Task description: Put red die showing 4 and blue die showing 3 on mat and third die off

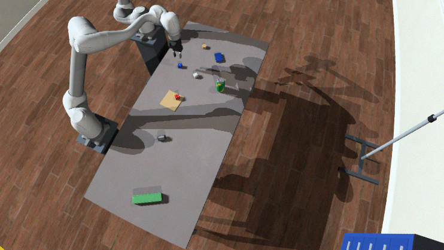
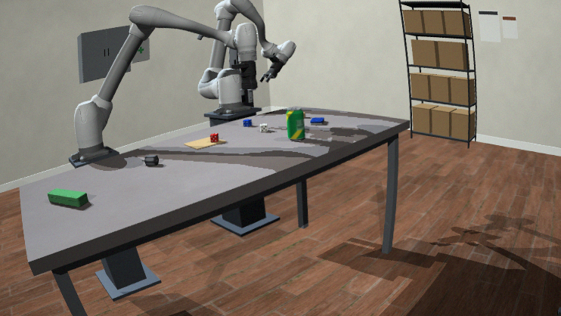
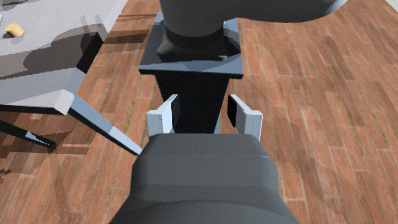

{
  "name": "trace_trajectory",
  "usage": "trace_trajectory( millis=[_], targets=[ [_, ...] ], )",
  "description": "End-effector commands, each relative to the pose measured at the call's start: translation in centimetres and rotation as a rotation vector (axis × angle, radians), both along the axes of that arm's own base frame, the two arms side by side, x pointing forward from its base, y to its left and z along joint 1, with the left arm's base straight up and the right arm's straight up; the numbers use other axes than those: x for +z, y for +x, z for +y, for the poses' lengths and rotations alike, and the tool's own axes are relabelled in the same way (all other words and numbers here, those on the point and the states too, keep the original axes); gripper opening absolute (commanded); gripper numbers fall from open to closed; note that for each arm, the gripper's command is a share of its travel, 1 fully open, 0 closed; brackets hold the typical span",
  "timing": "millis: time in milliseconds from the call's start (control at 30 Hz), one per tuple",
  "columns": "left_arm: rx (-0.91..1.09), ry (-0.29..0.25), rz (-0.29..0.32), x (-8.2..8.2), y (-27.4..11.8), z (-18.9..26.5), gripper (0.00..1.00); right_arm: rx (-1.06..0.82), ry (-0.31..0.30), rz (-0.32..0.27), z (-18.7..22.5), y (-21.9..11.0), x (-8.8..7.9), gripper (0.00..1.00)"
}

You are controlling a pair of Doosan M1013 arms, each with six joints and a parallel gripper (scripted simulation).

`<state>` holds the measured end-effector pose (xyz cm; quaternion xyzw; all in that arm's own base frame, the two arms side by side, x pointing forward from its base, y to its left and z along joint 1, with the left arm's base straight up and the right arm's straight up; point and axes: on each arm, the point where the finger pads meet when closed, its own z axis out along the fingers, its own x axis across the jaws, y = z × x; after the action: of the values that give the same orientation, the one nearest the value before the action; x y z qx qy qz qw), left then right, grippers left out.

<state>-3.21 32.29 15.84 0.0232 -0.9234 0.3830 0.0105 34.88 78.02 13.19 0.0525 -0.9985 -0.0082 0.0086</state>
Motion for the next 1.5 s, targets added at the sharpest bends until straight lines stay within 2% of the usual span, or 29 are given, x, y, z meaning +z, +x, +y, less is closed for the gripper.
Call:
trace_trajectory(
  millis=[0, 33, 400, 633, 667, 700, 1467],
  targets=[
    [0.0, 0.001, 0.0, 0.0, 0.0, 0.0, 1.0, -0.011, -0.016, -0.02, 0.1, 0.4, 0.3, 0.87],
    [0.0, 0.001, 0.0, 0.0, 0.0, 0.0, 1.0, -0.011, -0.016, -0.02, 0.1, 0.4, 0.3, 1.0],
    [0.0, 0.001, 0.0, 0.0, 0.0, 0.0, 1.0, -0.009, -0.016, -0.02, 0.1, 0.4, 0.3, 1.0],
    [0.0, 0.001, 0.0, 0.0, 0.0, 0.0, 1.0, 0.163, -0.014, -0.02, -0.9, 0.5, -2.4, 1.0],
    [0.0, 0.001, 0.0, 0.0, 0.0, 0.0, 1.0, 0.165, -0.014, -0.02, -0.9, 0.5, -2.4, 1.0],
    [0.0, 0.001, 0.0, 0.0, 0.0, 0.0, 1.0, 0.165, -0.014, -0.02, -0.9, 0.5, -2.4, 0.87],
    [0.0, 0.001, 0.0, 0.0, 0.0, 0.0, 1.0, 0.165, -0.014, -0.019, -0.9, 0.5, -2.5, 0.87]
  ],
)
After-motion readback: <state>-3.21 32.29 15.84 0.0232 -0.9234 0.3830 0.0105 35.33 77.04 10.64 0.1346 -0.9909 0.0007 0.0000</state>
